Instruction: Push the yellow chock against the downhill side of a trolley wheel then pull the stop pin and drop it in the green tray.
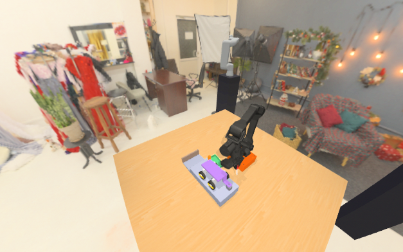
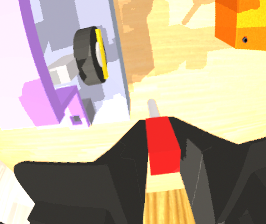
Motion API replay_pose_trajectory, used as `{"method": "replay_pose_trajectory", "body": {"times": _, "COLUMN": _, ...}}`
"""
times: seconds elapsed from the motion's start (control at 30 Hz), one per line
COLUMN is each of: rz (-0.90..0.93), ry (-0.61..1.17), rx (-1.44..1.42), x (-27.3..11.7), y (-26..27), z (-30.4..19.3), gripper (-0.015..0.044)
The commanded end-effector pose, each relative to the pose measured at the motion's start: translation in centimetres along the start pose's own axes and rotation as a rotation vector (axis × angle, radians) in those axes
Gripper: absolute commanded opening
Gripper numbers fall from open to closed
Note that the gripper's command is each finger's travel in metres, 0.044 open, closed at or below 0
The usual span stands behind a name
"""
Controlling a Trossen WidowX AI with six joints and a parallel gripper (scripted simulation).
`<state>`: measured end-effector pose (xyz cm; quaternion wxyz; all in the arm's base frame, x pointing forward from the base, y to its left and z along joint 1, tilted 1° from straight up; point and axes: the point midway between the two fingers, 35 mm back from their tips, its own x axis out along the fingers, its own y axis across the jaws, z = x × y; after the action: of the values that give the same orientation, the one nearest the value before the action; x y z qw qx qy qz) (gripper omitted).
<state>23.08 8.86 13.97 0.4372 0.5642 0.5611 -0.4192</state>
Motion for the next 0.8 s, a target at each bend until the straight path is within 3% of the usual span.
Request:
{"method": "replay_pose_trajectory", "body": {"times": 0.0, "rz": 0.001, "ry": 0.003, "rx": -0.002, "x": -0.2, "y": 0.0, "z": 1.5, "gripper": 0.0}}
{"method": "replay_pose_trajectory", "body": {"times": 0.77, "rz": 0.001, "ry": -0.005, "rx": -0.002, "x": -1.5, "y": 0.0, "z": 10.8, "gripper": 0.0}}
